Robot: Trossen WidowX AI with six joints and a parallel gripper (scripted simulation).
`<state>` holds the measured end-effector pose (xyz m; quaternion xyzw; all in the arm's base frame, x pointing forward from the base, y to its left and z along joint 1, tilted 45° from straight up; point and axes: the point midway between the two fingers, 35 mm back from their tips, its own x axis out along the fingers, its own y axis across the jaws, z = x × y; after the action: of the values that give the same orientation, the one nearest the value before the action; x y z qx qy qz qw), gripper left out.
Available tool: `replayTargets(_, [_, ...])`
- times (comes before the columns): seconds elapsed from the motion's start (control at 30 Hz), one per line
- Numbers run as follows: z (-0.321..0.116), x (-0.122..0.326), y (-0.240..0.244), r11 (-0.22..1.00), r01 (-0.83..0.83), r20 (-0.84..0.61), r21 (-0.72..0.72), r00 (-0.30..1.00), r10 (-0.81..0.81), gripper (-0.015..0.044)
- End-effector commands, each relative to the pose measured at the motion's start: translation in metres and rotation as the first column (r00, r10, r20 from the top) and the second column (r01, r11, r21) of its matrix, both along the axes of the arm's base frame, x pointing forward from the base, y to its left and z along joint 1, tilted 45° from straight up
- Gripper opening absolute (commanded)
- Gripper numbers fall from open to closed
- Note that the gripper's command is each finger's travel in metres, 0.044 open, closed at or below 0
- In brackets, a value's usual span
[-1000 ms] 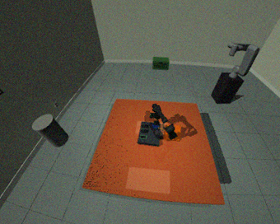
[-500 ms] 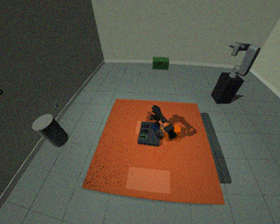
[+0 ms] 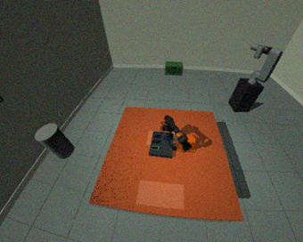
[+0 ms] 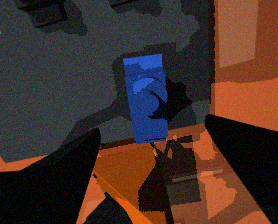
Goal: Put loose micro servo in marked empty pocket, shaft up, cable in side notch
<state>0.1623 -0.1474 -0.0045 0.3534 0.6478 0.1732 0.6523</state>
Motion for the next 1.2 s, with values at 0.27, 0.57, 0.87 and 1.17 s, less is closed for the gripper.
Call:
replayTargets(0.27, [-0.007, 0.001, 0.008, 1.0, 0.005, -0.001, 0.007, 1.0, -0.005, 0.0309])
replayTargets(0.57, [-0.007, 0.001, 0.008, 1.0, 0.005, -0.001, 0.007, 1.0, -0.005, 0.0092])
replayTargets(0.87, [0.0, 0.0, 0.001, 1.0, 0.005, -0.001, 0.006, 1.0, -0.005, 0.0])
replayTargets(1.17, [0.019, -0.004, -0.007, 1.0, 0.005, -0.002, 0.007, 1.0, -0.005, 0.0])
